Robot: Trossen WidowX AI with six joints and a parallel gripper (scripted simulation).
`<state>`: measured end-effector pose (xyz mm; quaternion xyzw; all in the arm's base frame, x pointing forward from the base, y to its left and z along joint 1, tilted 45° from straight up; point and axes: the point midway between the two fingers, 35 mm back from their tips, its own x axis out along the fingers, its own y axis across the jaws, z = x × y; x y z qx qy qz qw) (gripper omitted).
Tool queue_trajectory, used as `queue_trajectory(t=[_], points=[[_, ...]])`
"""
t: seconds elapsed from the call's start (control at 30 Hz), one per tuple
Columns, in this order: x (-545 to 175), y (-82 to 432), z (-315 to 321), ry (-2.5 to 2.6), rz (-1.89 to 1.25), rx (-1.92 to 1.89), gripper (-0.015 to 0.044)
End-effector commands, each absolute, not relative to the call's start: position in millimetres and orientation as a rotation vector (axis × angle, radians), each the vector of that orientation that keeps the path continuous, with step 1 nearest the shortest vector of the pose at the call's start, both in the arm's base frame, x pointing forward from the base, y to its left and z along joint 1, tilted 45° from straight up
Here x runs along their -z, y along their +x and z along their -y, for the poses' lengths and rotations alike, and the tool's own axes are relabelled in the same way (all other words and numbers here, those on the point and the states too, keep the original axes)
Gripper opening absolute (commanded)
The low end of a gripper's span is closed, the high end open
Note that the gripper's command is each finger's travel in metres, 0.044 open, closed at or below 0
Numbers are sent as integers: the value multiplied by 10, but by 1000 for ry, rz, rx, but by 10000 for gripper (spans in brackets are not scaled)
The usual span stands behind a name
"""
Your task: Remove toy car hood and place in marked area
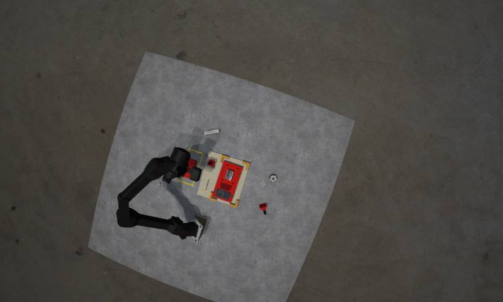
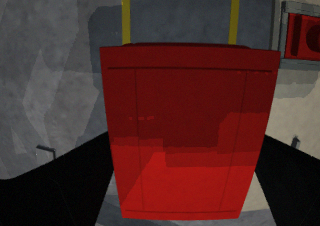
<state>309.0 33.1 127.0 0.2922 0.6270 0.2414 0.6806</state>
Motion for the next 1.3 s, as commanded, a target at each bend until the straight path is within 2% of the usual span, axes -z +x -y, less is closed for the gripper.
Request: queue_trajectory(t=[0.0,1.27], points=[[-1240,3083,-360,664,-1410,-541,0],[-1069,3083,-549,667,-1409,-545,0]])
